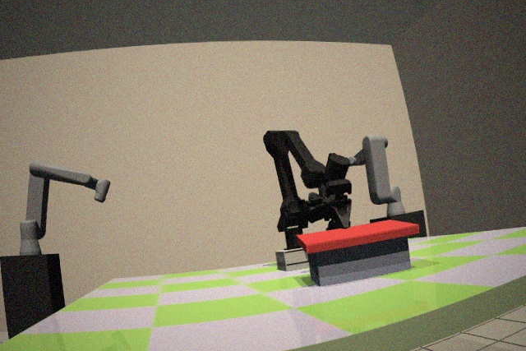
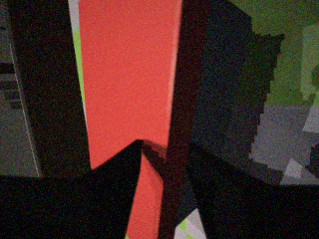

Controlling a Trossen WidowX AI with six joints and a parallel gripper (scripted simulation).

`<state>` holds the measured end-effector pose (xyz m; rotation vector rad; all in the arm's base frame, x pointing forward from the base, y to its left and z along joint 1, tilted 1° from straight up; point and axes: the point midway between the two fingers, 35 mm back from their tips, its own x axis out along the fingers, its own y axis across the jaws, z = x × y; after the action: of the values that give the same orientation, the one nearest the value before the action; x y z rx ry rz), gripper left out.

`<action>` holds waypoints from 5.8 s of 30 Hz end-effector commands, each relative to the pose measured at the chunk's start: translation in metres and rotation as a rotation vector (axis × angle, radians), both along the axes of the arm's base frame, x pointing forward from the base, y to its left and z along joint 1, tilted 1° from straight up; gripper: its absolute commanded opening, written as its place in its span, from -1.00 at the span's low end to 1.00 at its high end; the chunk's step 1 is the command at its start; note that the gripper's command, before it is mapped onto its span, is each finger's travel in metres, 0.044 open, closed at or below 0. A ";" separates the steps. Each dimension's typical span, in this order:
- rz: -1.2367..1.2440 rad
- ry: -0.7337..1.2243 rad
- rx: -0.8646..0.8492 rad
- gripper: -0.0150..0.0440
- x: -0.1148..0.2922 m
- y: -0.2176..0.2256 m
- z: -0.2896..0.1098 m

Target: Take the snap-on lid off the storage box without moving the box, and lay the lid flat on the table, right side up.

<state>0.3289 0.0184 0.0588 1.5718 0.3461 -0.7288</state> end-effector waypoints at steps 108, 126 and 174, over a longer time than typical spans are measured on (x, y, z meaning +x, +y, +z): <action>0.007 -0.005 -0.001 -0.49 0.044 -0.010 0.119; 0.007 -0.005 -0.001 -0.49 0.043 -0.010 0.142; 0.007 -0.003 -0.007 -0.49 0.014 -0.081 0.143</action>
<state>0.3451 -0.0569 0.1985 1.5659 0.3522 -0.7367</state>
